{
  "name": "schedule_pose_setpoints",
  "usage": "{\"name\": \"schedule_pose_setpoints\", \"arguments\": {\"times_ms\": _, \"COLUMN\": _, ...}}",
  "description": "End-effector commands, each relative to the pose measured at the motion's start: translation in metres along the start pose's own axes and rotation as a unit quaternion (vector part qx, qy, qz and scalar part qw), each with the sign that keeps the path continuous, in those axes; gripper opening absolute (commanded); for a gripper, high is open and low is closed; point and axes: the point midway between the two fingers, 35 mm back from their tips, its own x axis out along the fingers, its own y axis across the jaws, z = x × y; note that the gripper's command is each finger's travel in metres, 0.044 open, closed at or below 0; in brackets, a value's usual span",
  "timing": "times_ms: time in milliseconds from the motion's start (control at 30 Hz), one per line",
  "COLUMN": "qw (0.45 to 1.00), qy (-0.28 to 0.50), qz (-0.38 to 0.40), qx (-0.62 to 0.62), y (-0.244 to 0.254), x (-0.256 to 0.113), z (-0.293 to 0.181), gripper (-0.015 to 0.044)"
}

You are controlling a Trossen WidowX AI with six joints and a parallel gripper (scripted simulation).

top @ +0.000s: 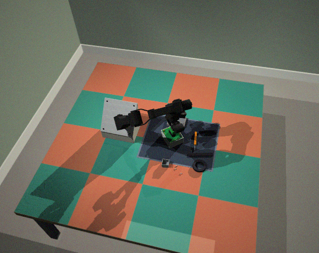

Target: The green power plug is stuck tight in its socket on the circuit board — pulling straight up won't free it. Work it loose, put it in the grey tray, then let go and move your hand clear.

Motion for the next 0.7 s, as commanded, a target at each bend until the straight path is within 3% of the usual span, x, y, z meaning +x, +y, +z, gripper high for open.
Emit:
{"name": "schedule_pose_setpoints", "arguments": {"times_ms": 0, "qw": 0.999, "qy": -0.01, "qz": 0.041, "qx": -0.004, "y": -0.008, "x": -0.014, "z": 0.0, "gripper": 0.0}}
{"name": "schedule_pose_setpoints", "arguments": {"times_ms": 167, "qw": 0.999, "qy": -0.01, "qz": 0.035, "qx": -0.004, "y": -0.007, "x": -0.014, "z": 0.0, "gripper": 0.0}}
{"name": "schedule_pose_setpoints", "arguments": {"times_ms": 500, "qw": 0.996, "qy": -0.011, "qz": -0.085, "qx": -0.003, "y": 0.014, "x": -0.015, "z": 0.0, "gripper": 0.0}}
{"name": "schedule_pose_setpoints", "arguments": {"times_ms": 667, "qw": 0.997, "qy": -0.011, "qz": -0.076, "qx": -0.003, "y": 0.012, "x": -0.016, "z": 0.0, "gripper": 0.0}}
